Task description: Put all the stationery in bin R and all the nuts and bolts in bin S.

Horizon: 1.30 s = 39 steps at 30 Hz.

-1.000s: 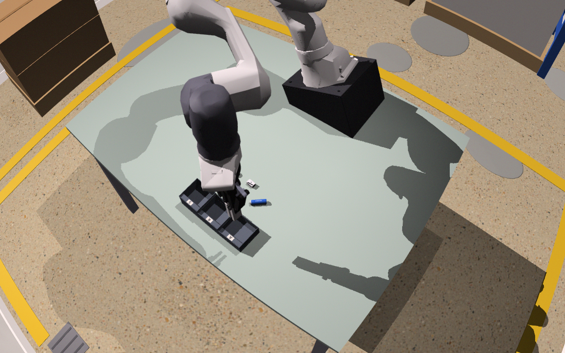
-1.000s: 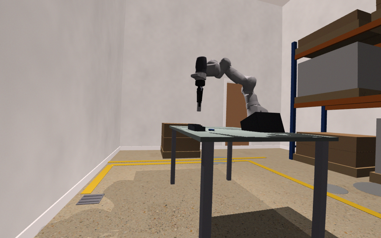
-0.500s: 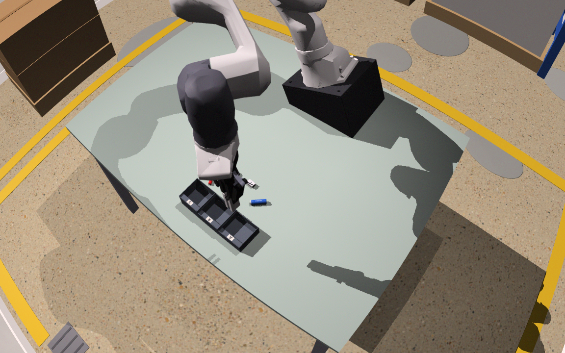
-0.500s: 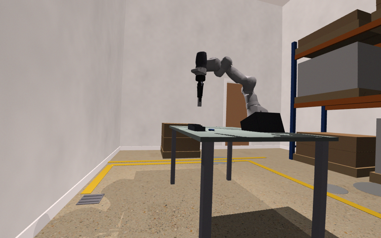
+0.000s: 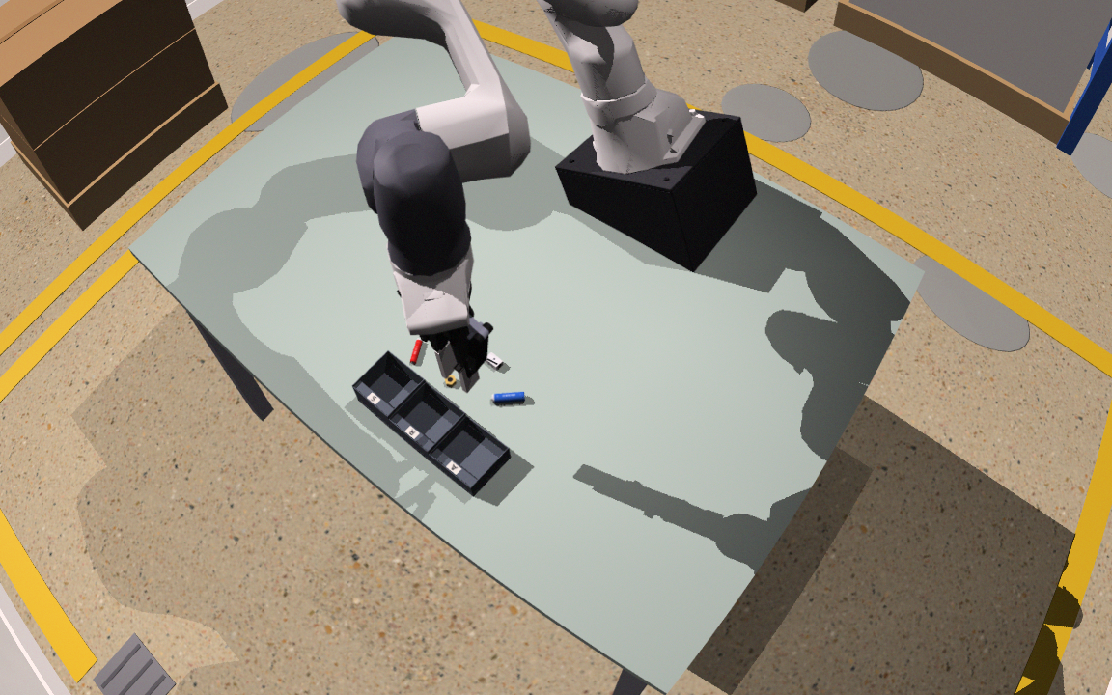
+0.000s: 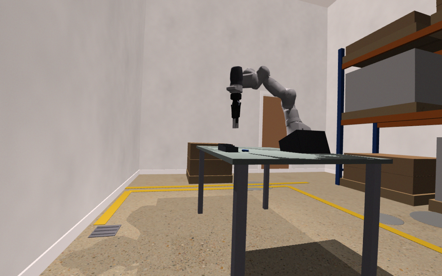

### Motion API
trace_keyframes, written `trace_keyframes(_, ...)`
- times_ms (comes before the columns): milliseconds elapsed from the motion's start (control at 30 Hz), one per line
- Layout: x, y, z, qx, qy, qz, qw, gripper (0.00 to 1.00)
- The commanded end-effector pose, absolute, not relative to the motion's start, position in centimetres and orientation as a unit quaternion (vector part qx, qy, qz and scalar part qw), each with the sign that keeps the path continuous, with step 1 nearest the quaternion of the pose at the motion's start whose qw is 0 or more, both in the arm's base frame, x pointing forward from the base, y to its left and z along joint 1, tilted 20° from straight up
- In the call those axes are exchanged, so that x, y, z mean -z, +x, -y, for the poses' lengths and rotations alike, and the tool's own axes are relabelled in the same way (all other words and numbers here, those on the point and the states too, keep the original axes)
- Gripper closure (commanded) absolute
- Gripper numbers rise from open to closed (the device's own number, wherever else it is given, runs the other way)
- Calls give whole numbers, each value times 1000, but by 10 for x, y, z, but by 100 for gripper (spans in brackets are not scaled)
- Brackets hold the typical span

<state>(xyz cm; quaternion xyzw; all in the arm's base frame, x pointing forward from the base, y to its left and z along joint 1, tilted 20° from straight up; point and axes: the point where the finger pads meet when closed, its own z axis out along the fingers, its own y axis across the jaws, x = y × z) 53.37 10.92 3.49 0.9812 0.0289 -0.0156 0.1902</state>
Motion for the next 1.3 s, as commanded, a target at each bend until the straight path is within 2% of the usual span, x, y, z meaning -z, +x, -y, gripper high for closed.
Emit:
trace_keyframes(0,-30,522,-91,24,977,-107,183,81)
trace_keyframes(700,7,425,29,81,942,-253,206,81)
trace_keyframes(1267,9,426,29,86,904,-373,191,81)
